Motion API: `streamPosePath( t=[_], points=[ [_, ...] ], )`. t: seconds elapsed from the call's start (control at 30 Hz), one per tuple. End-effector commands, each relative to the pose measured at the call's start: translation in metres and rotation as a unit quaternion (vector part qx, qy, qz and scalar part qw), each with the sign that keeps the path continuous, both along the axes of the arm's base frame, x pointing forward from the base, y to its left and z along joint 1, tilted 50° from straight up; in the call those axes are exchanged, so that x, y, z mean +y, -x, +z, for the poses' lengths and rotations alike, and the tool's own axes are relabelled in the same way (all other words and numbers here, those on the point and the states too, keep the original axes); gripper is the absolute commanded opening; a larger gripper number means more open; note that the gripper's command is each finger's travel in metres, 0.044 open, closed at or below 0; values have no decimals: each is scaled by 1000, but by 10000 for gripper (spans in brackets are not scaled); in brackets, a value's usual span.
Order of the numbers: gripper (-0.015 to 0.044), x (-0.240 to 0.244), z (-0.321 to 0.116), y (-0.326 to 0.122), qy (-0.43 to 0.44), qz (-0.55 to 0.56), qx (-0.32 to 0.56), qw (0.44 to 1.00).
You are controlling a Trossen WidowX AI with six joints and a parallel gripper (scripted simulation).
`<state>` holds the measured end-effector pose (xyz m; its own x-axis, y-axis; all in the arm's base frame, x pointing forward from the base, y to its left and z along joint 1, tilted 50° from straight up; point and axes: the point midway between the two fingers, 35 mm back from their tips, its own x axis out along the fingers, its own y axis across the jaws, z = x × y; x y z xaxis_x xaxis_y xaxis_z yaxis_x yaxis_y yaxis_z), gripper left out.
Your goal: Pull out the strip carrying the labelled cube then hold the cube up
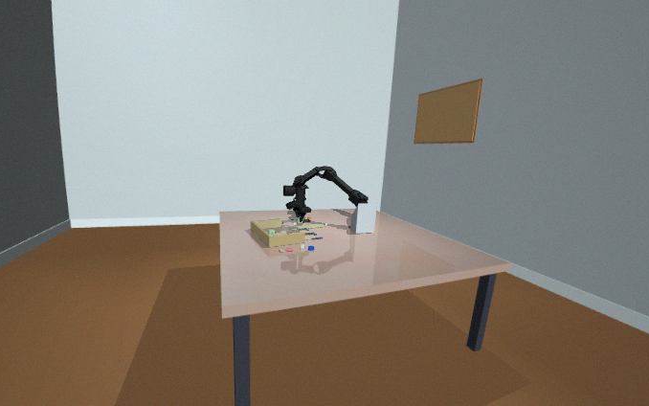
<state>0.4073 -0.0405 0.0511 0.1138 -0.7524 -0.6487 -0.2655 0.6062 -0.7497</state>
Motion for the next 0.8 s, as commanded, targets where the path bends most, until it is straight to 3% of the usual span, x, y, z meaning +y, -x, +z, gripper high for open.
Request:
streamPosePath(
  t=[0.0,0.77],
  points=[
    [0,4,3,13,1,-1,0,1000],
    [0,8,-11,82,1,-1,1,1000]
  ],
)
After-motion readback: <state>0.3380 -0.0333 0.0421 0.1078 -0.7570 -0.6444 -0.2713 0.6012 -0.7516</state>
